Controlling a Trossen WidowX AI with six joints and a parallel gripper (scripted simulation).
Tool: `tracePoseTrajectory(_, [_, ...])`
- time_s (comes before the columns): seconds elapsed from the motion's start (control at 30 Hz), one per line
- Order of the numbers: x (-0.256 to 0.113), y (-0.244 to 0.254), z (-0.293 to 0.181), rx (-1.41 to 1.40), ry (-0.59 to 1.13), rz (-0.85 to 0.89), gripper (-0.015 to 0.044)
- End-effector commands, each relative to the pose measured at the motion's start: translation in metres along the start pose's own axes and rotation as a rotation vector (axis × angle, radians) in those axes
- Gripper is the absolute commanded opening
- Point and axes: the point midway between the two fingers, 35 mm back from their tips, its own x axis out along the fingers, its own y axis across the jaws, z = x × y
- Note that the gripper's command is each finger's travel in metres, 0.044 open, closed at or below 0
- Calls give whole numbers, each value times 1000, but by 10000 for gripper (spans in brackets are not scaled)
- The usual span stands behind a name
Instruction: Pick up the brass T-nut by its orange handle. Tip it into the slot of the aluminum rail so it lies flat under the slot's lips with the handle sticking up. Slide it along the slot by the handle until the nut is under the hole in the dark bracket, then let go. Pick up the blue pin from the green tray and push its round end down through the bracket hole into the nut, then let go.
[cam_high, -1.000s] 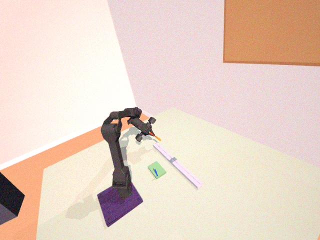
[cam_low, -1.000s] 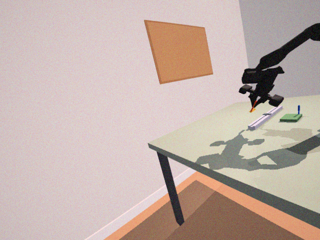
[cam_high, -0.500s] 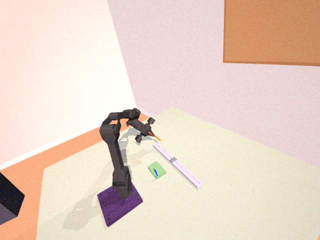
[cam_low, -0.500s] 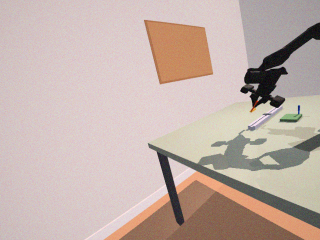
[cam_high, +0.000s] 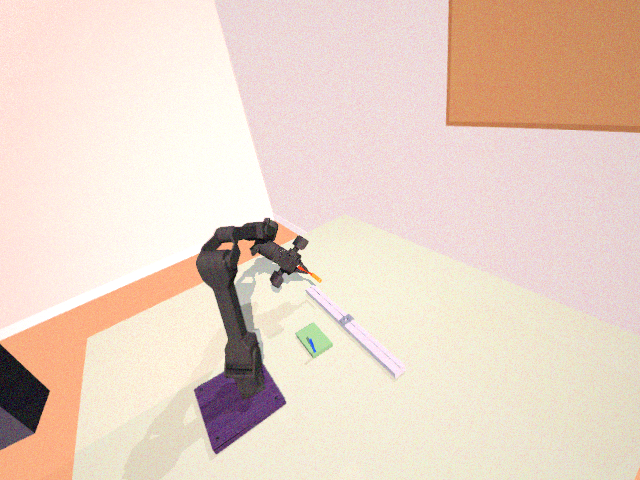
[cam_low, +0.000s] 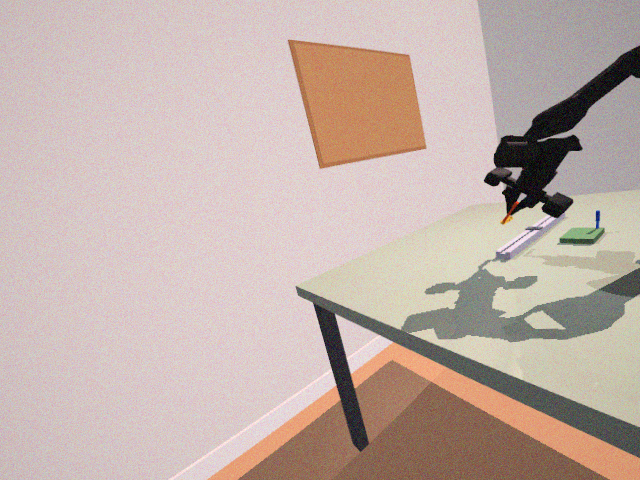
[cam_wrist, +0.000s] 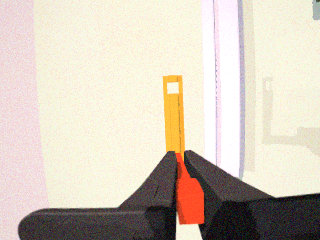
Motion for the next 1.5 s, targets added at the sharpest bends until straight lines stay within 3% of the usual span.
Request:
tracePoseTrajectory(0.0, [0, -2, 2, 10, -3, 16, -150])
tracePoseTrajectory(0.73, [-2, -8, 5, 38, 2, 74, -150])
tracePoseTrajectory(1.47, [25, -28, -2, 37, 7, 75, -150])
